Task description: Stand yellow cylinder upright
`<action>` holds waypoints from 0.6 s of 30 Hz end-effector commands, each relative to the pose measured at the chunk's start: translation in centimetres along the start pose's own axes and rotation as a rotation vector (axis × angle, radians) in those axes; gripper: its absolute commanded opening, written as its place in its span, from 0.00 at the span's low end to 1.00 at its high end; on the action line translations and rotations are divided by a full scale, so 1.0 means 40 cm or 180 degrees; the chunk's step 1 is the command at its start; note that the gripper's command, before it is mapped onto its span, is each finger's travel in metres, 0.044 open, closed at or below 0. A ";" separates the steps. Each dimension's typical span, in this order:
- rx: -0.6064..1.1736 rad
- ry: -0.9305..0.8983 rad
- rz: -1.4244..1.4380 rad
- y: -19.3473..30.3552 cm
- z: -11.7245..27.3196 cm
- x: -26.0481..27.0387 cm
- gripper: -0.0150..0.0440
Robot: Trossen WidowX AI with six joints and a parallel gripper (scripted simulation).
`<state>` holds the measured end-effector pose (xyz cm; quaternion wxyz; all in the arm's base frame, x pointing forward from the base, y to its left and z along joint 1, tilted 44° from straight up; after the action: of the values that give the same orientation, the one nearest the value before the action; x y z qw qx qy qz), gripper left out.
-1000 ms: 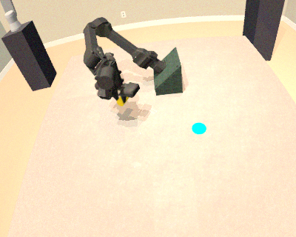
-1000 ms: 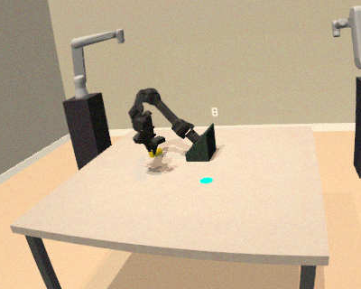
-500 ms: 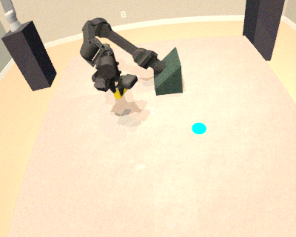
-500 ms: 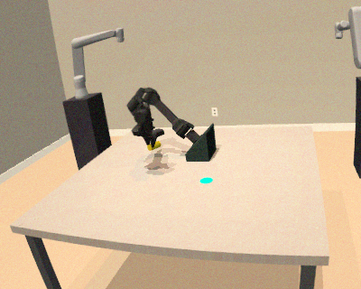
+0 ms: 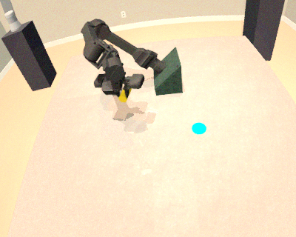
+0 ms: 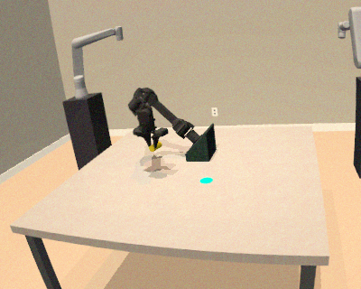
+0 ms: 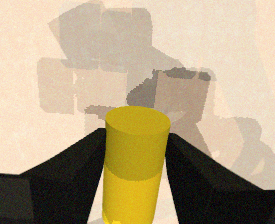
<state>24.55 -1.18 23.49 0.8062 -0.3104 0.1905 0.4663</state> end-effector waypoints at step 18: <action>-0.0008 -0.0081 0.0977 -0.035 0.023 0.143 0.43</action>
<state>28.06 2.03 21.46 0.7371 -0.2781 0.2235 0.5739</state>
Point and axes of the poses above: the point midway between the two fingers, 35 mm back from their tips, its own z axis back along the fingers, its own x axis across the jaws, y = z × x, the point moved 8 cm from there along z, back along the fingers, and after that the axes turned 12 degrees about -z, right-handed, at the moved point
